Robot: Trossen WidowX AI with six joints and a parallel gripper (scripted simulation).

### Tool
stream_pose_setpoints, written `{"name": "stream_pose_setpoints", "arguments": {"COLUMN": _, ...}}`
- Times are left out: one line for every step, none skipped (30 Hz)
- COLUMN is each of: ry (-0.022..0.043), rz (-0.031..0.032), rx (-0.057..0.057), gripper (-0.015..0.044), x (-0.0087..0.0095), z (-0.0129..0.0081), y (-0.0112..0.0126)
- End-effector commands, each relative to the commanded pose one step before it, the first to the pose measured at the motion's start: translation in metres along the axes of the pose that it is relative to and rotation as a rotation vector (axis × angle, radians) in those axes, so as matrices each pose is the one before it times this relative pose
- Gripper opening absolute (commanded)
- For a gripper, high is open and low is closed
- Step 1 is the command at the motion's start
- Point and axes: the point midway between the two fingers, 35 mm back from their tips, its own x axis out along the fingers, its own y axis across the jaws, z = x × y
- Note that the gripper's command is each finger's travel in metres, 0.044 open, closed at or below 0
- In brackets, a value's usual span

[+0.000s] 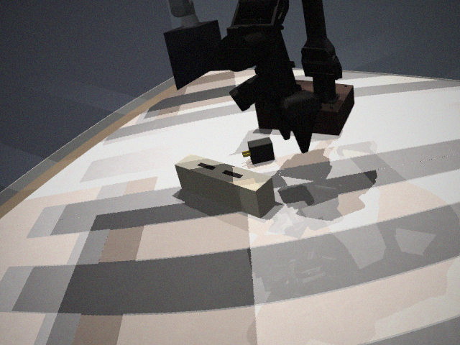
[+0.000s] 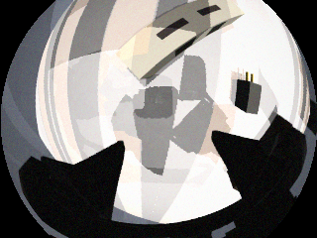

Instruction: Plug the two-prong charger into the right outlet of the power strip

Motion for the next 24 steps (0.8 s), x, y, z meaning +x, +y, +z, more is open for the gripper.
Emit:
{"name": "stream_pose_setpoints", "arguments": {"ry": -0.00579, "rz": -0.03621, "rx": 0.0141, "gripper": 0.0440, "x": -0.00028, "z": 0.00705, "y": -0.02108}}
{"name": "stream_pose_setpoints", "arguments": {"ry": -0.00184, "rz": -0.00612, "rx": 0.0035, "gripper": 0.0440, "x": -0.00025, "z": 0.00187, "y": -0.00394}}
{"name": "stream_pose_setpoints", "arguments": {"ry": -0.00169, "rz": -0.00613, "rx": 0.0035, "gripper": 0.0440, "x": -0.00023, "z": 0.00182, "y": -0.00395}}
{"name": "stream_pose_setpoints", "arguments": {"ry": -0.00154, "rz": -0.00614, "rx": 0.0035, "gripper": 0.0440, "x": -0.00021, "z": 0.00176, "y": -0.00396}}
{"name": "stream_pose_setpoints", "arguments": {"ry": -0.00139, "rz": -0.00615, "rx": 0.0035, "gripper": 0.0440, "x": -0.00019, "z": 0.00171, "y": -0.00397}}
{"name": "stream_pose_setpoints", "arguments": {"ry": -0.00127, "rz": -0.00590, "rx": 0.0033, "gripper": 0.0440, "x": -0.00019, "z": 0.00156, "y": -0.00400}}
{"name": "stream_pose_setpoints", "arguments": {"ry": -0.00113, "rz": -0.00591, "rx": 0.0033, "gripper": 0.0440, "x": -0.00017, "z": 0.00151, "y": -0.00402}}
{"name": "stream_pose_setpoints", "arguments": {"ry": -0.00099, "rz": -0.00592, "rx": 0.0033, "gripper": 0.0440, "x": -0.00015, "z": 0.00145, "y": -0.00402}}
{"name": "stream_pose_setpoints", "arguments": {"ry": -0.00084, "rz": -0.00592, "rx": 0.0033, "gripper": 0.0440, "x": -0.00013, "z": 0.00140, "y": -0.00403}}
{"name": "stream_pose_setpoints", "arguments": {"ry": -0.00070, "rz": -0.00592, "rx": 0.0033, "gripper": 0.0440, "x": -0.00010, "z": 0.00134, "y": -0.00403}}
{"name": "stream_pose_setpoints", "arguments": {"ry": -0.00056, "rz": -0.00591, "rx": 0.0033, "gripper": 0.0440, "x": -0.00008, "z": 0.00128, "y": -0.00403}}
{"name": "stream_pose_setpoints", "arguments": {"ry": -0.00042, "rz": -0.00591, "rx": 0.0032, "gripper": 0.0440, "x": -0.00006, "z": 0.00123, "y": -0.00403}}
{"name": "stream_pose_setpoints", "arguments": {"ry": -0.00027, "rz": -0.00590, "rx": 0.0032, "gripper": 0.0440, "x": -0.00004, "z": 0.00117, "y": -0.00403}}
{"name": "stream_pose_setpoints", "arguments": {"ry": -0.00013, "rz": -0.00589, "rx": 0.0032, "gripper": 0.0440, "x": -0.00002, "z": 0.00111, "y": -0.00403}}
{"name": "stream_pose_setpoints", "arguments": {"ry": 0.00001, "rz": -0.00588, "rx": 0.0032, "gripper": 0.0440, "x": 0.00000, "z": 0.00106, "y": -0.00403}}
{"name": "stream_pose_setpoints", "arguments": {"ry": 0.00016, "rz": -0.00586, "rx": 0.0032, "gripper": 0.0440, "x": 0.00002, "z": 0.00105, "y": -0.00395}}
{"name": "stream_pose_setpoints", "arguments": {"ry": 0.00030, "rz": -0.00585, "rx": 0.0032, "gripper": 0.0440, "x": 0.00004, "z": 0.00100, "y": -0.00395}}
{"name": "stream_pose_setpoints", "arguments": {"ry": 0.00043, "rz": -0.00583, "rx": 0.0031, "gripper": 0.0440, "x": 0.00006, "z": 0.00095, "y": -0.00395}}
{"name": "stream_pose_setpoints", "arguments": {"ry": 0.00057, "rz": -0.00581, "rx": 0.0031, "gripper": 0.0440, "x": 0.00008, "z": 0.00089, "y": -0.00395}}
{"name": "stream_pose_setpoints", "arguments": {"ry": 0.00071, "rz": -0.00578, "rx": 0.0031, "gripper": 0.0440, "x": 0.00010, "z": 0.00084, "y": -0.00394}}
{"name": "stream_pose_setpoints", "arguments": {"ry": 0.00085, "rz": -0.00576, "rx": 0.0031, "gripper": 0.0440, "x": 0.00012, "z": 0.00078, "y": -0.00394}}
{"name": "stream_pose_setpoints", "arguments": {"ry": 0.00099, "rz": -0.00573, "rx": 0.0031, "gripper": 0.0440, "x": 0.00014, "z": 0.00073, "y": -0.00393}}
{"name": "stream_pose_setpoints", "arguments": {"ry": 0.00112, "rz": -0.00570, "rx": 0.0030, "gripper": 0.0440, "x": 0.00016, "z": 0.00067, "y": -0.00393}}
{"name": "stream_pose_setpoints", "arguments": {"ry": 0.00126, "rz": -0.00567, "rx": 0.0030, "gripper": 0.0440, "x": 0.00018, "z": 0.00062, "y": -0.00392}}
